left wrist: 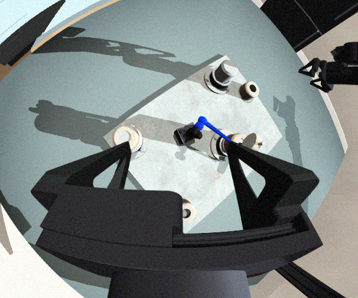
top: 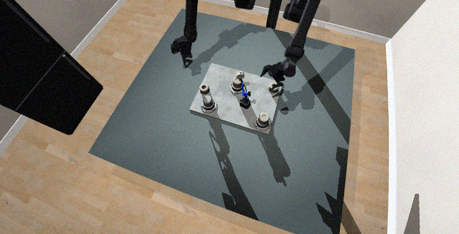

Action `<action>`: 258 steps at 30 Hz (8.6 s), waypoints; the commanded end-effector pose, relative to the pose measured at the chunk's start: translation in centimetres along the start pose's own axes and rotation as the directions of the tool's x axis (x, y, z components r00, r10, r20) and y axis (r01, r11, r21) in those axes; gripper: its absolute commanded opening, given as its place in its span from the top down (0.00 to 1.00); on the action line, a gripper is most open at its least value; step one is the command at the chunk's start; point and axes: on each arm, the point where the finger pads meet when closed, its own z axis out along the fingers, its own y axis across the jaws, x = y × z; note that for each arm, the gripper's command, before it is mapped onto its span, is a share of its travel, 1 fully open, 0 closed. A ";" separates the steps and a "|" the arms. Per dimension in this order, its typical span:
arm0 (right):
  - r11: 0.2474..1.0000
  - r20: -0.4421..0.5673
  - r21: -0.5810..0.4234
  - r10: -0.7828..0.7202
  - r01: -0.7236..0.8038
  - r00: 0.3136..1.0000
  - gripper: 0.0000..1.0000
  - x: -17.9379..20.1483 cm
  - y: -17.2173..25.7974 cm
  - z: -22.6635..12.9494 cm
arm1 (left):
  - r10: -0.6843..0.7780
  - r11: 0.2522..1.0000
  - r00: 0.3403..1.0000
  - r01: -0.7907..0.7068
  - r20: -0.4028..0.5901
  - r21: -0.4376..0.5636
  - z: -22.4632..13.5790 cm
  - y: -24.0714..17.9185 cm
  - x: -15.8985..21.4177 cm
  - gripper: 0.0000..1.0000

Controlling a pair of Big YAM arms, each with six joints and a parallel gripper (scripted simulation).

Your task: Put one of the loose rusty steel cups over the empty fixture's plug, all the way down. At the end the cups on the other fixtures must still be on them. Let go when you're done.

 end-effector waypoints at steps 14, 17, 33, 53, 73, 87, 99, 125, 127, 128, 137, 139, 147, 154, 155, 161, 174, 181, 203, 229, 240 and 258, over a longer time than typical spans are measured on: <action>0.839 0.185 -0.298 -0.417 0.455 0.890 0.01 6.1 5.0 2.7 | 0.532 0.662 0.749 -0.658 0.394 0.358 11.8 -17.2 -4.0 0.00; 0.767 0.262 -0.328 -0.487 0.551 0.833 0.01 6.5 6.1 3.2 | 0.523 0.616 0.725 -0.685 0.447 0.389 12.2 -19.7 -3.8 0.00; 0.315 0.647 -0.306 -0.624 0.899 0.439 0.01 10.2 11.0 4.5 | 0.478 0.590 0.715 -0.692 0.510 0.417 13.3 -19.6 -3.9 0.00; 0.227 0.623 -0.309 -0.685 0.924 0.377 0.01 13.6 11.5 9.7 | 0.497 0.569 0.703 -0.706 0.508 0.421 15.2 -17.7 -3.3 0.00; 0.228 0.623 -0.307 -0.686 0.924 0.376 0.01 14.3 12.5 11.9 | 0.503 0.553 0.698 -0.713 0.510 0.430 16.5 -16.8 -2.6 0.00; 0.233 0.621 -0.315 -0.683 0.920 0.385 0.01 14.5 14.1 13.4 | 0.497 0.580 0.719 -0.691 0.485 0.431 16.9 -16.6 -2.2 0.00; 0.230 0.621 -0.313 -0.685 0.921 0.382 0.18 14.6 14.7 14.1 | 0.499 0.579 0.717 -0.693 0.486 0.429 17.0 -16.6 -2.2 0.00; 0.225 0.643 -0.274 -0.680 0.935 0.352 0.33 8.8 16.2 4.3 | 0.463 0.544 0.640 -0.752 0.614 0.373 13.0 -18.4 -7.5 0.00; 0.226 0.643 -0.271 -0.681 0.935 0.351 0.33 8.2 16.4 2.6 | 0.468 0.535 0.623 -0.764 0.626 0.361 12.5 -18.5 -7.8 0.00; 0.226 0.643 -0.269 -0.681 0.936 0.350 0.33 7.9 16.5 1.9 | 0.469 0.533 0.620 -0.767 0.629 0.359 12.3 -18.5 -8.0 0.00; 0.227 0.644 -0.309 -0.665 0.924 0.379 0.33 7.6 22.1 -0.5 | 0.521 0.578 0.609 -0.767 0.598 0.278 12.3 -15.5 -11.3 0.00; 0.227 0.645 -0.309 -0.663 0.924 0.379 0.33 7.4 23.4 -0.5 | 0.529 0.594 0.616 -0.760 0.584 0.263 12.4 -14.6 -11.6 0.00; 0.229 0.631 -0.313 -0.676 0.922 0.382 0.33 8.4 29.4 1.3 | 0.562 0.646 0.642 -0.735 0.521 0.208 13.3 -11.3 -13.2 0.00; 0.226 0.644 -0.283 -0.676 0.932 0.359 0.33 8.7 30.3 3.3 | 0.608 0.621 0.619 -0.761 0.497 0.187 13.1 -9.7 -13.7 0.00; 0.230 0.642 -0.280 -0.677 0.932 0.360 0.33 8.6 30.0 3.6 | 0.613 0.616 0.615 -0.765 0.495 0.187 13.1 -9.5 -13.8 0.00; 0.227 0.650 -0.276 -0.672 0.934 0.356 0.33 8.8 30.0 4.4 | 0.627 0.594 0.602 -0.780 0.494 0.196 13.2 -9.1 -13.5 0.00; 0.226 0.667 -0.261 -0.661 0.939 0.344 0.33 7.8 30.7 4.1 | 0.672 0.516 0.531 -0.836 0.517 0.187 11.8 -8.0 -14.3 0.00; 0.226 0.667 -0.261 -0.661 0.939 0.344 0.33 7.8 30.7 4.1 | 0.686 0.470 0.498 -0.860 0.531 0.200 11.6 -7.8 -13.7 0.00; 0.221 0.676 -0.264 -0.652 0.939 0.343 0.33 7.7 31.6 4.7 | 0.722 0.355 0.382 -0.920 0.577 0.166 9.6 -6.4 -15.1 0.00; 0.232 0.650 -0.283 -0.667 0.931 0.364 0.33 8.2 30.7 5.1 | 0.729 0.271 0.324 -0.945 0.602 0.181 9.5 -6.7 -14.6 0.00; 0.236 0.649 -0.281 -0.668 0.930 0.365 0.33 9.0 29.9 7.2 | 0.728 0.275 0.330 -0.944 0.601 0.184 9.5 -6.7 -14.6 0.00; 0.227 0.665 -0.259 -0.663 0.939 0.344 0.33 10.3 29.4 10.8 | 0.727 0.279 0.332 -0.943 0.601 0.184 9.0 -6.9 -14.4 0.00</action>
